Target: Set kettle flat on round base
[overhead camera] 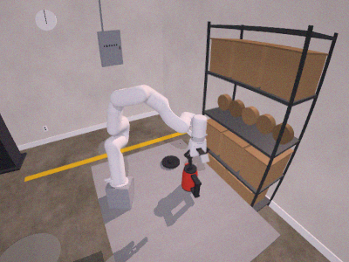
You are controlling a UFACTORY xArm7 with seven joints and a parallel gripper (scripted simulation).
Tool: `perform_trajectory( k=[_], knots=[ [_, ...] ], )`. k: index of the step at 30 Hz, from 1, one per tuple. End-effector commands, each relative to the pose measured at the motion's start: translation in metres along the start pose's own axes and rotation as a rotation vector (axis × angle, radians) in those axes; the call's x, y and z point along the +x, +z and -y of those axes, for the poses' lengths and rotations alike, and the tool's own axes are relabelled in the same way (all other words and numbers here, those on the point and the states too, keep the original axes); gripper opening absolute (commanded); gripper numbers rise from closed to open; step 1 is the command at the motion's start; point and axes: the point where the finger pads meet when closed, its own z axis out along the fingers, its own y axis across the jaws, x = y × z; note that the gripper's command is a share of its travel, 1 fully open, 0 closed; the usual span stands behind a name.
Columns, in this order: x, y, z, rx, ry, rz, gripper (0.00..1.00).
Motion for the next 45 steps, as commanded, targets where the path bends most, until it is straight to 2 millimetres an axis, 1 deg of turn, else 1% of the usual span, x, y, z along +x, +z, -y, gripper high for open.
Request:
perform_trajectory(
  k=[1,10,45],
  knots=[
    [-0.0058,-0.0030,0.0027,0.009,0.010,0.012,0.81],
    [-0.0109,-0.0038,0.0040,0.012,0.017,0.023,0.81],
    [-0.0109,-0.0038,0.0041,0.012,0.017,0.023,0.81]
  ],
)
